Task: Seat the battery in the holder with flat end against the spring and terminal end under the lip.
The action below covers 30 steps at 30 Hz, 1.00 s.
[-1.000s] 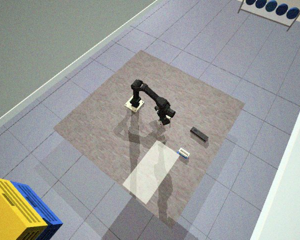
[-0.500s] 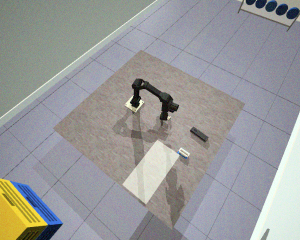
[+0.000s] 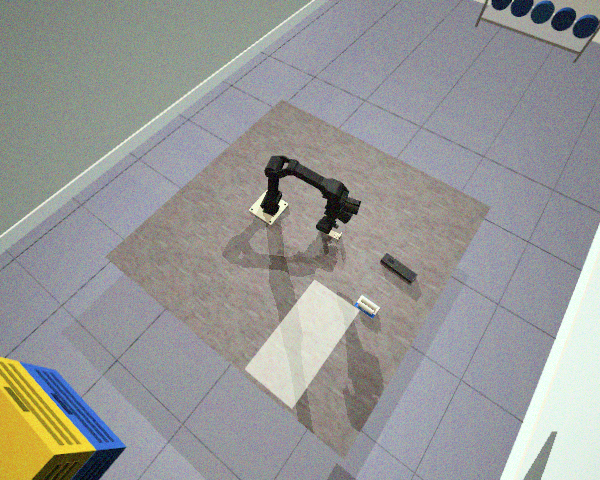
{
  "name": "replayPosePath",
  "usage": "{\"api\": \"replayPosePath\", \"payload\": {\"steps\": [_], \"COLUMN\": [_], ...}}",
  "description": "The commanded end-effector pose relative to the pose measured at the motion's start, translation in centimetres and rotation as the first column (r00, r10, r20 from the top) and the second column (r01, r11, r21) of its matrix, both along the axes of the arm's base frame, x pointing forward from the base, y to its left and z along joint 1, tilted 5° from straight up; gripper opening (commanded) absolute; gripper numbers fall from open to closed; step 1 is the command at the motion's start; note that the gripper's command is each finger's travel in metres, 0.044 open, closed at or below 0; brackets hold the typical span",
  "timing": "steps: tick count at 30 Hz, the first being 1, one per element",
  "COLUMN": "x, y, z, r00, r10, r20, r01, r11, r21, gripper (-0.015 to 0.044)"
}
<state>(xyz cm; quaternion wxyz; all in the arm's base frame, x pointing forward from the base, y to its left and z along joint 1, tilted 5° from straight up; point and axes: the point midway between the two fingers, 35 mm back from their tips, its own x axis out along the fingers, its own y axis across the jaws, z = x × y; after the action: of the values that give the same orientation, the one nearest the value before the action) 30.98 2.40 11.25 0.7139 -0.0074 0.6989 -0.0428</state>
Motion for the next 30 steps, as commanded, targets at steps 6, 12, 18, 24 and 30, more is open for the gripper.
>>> {"api": "replayPosePath", "payload": {"steps": [6,12,18,24,30], "x": [-0.1,-0.3,-0.5,-0.3,-0.1], "y": [0.0,-0.2,-0.2,-0.2,-0.3], "z": [-1.6,-3.0,-3.8,-4.0,-4.3], "r00": [0.994,0.979,0.967,0.958,0.946], "r10": [-0.015,-0.015,-0.016,-0.017,-0.019], "r20": [-0.105,-0.202,-0.256,-0.285,-0.324], "r01": [0.015,0.017,0.018,0.019,0.021], "r11": [1.000,1.000,1.000,1.000,1.000], "r21": [0.003,0.005,0.003,0.003,0.004], "gripper": [0.0060,0.0060,0.0060,0.0060,0.0060]}}
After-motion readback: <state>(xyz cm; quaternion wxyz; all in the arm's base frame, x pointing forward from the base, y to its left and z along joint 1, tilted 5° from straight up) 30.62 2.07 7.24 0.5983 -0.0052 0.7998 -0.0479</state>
